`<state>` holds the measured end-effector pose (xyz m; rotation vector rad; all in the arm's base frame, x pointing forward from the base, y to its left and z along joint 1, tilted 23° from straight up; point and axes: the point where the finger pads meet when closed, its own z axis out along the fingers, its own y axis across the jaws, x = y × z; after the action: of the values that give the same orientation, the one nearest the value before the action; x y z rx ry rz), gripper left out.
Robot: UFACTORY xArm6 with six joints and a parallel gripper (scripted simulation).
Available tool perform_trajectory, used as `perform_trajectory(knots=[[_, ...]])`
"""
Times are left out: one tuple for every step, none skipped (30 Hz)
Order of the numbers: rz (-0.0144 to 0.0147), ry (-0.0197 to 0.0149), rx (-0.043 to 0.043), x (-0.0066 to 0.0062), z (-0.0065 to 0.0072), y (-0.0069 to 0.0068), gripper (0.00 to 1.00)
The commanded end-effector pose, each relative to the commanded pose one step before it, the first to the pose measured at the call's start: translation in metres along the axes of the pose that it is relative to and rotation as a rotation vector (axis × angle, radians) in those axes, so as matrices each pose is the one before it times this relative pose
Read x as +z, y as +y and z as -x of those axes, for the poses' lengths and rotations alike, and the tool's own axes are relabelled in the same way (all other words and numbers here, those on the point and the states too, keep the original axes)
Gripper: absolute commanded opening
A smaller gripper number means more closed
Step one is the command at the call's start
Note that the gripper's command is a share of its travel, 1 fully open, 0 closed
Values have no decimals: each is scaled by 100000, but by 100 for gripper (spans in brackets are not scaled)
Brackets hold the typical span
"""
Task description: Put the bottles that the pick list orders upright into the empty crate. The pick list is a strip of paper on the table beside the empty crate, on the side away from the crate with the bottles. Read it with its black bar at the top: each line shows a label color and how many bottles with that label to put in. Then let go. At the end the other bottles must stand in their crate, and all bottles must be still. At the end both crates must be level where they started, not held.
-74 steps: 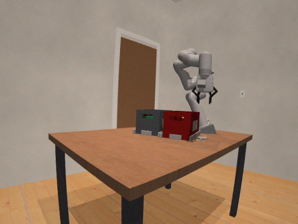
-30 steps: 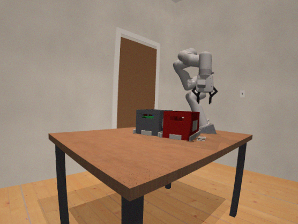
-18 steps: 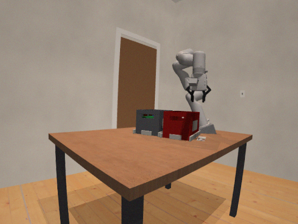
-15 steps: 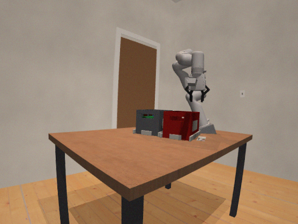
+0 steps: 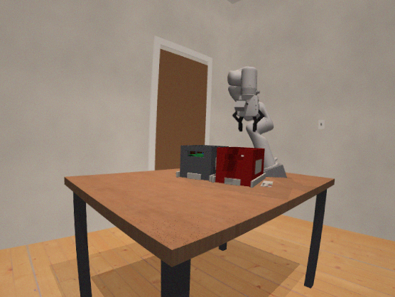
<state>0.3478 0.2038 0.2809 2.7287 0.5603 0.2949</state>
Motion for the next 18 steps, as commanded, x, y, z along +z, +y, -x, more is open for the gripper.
perform_trajectory(knots=[[-202, 284, -40, -491, 300, 1672, 65], [4, 0, 0, -106, 106, 478, 65], [4, 0, 0, -106, 106, 478, 65], [4, 0, 0, -106, 106, 478, 65], [4, 0, 0, -106, 106, 478, 65], [4, 0, 0, -106, 106, 478, 65], [4, 0, 0, -106, 106, 478, 65], [4, 0, 0, -106, 106, 478, 65], [4, 0, 0, -106, 106, 478, 65], [4, 0, 0, -106, 106, 478, 65], [4, 0, 0, -106, 106, 478, 65], [4, 0, 0, -106, 106, 478, 65], [4, 0, 0, -106, 106, 478, 65], [0, 0, 0, 0, 0, 0, 65], [0, 0, 0, 0, 0, 0, 65], [3, 0, 0, -106, 104, 480, 65], [4, 0, 0, -106, 106, 478, 65], [4, 0, 0, -106, 107, 478, 65]])
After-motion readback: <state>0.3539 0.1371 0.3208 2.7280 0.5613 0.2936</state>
